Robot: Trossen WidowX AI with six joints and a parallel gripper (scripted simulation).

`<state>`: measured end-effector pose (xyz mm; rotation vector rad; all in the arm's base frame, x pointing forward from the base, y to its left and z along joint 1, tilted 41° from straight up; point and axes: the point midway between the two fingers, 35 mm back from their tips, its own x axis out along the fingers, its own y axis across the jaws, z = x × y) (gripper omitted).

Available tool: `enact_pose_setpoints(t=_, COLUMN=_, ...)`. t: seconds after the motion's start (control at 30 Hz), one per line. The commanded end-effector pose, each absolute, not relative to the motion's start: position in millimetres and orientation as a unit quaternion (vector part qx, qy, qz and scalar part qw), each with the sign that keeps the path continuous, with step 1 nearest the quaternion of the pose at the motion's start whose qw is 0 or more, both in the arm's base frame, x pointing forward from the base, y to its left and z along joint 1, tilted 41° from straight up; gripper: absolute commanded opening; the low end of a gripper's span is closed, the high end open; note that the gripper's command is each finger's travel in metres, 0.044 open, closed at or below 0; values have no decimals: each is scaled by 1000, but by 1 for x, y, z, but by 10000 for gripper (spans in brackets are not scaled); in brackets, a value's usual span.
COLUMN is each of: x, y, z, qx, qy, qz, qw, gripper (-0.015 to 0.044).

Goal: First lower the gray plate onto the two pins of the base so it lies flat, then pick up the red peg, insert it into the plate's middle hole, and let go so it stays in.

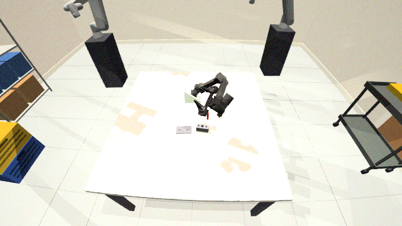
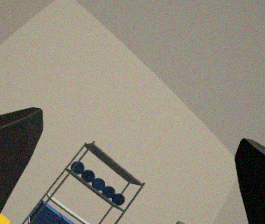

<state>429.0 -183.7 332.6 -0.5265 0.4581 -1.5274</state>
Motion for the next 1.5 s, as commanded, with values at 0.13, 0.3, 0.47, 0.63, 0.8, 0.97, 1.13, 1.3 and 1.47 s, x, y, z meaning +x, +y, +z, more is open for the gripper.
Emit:
enact_pose_setpoints(t=0.13, x=455, y=-189, z=331, qx=-338, qy=242, qz=-609, qw=676, gripper=440)
enact_pose_setpoints(t=0.3, x=502, y=-190, z=301, qx=-509, qy=319, qz=-424, qw=678, gripper=440)
enact_pose_setpoints(t=0.47, x=526, y=-178, z=242, qx=-610, qy=381, qz=-196, qw=667, gripper=440)
enact_pose_setpoints(t=0.63, x=523, y=-163, z=201, qx=-632, qy=407, qz=-47, qw=658, gripper=440)
enact_pose_setpoints(t=0.8, x=510, y=-146, z=169, qx=-627, qy=420, qz=78, qw=651, gripper=440)
enact_pose_setpoints(t=0.97, x=488, y=-124, z=141, qx=-601, qy=425, qz=202, qw=646, gripper=440)
enact_pose_setpoints(t=1.13, x=459, y=-99, z=121, qx=-554, qy=421, qz=321, qw=643, gripper=440)
enact_pose_setpoints(t=1.3, x=424, y=-71, z=112, qx=-484, qy=408, qz=430, qw=644, gripper=440)
enact_pose_setpoints(t=1.47, x=387, y=-43, z=115, qx=-388, qy=384, qz=528, qw=651, gripper=440)
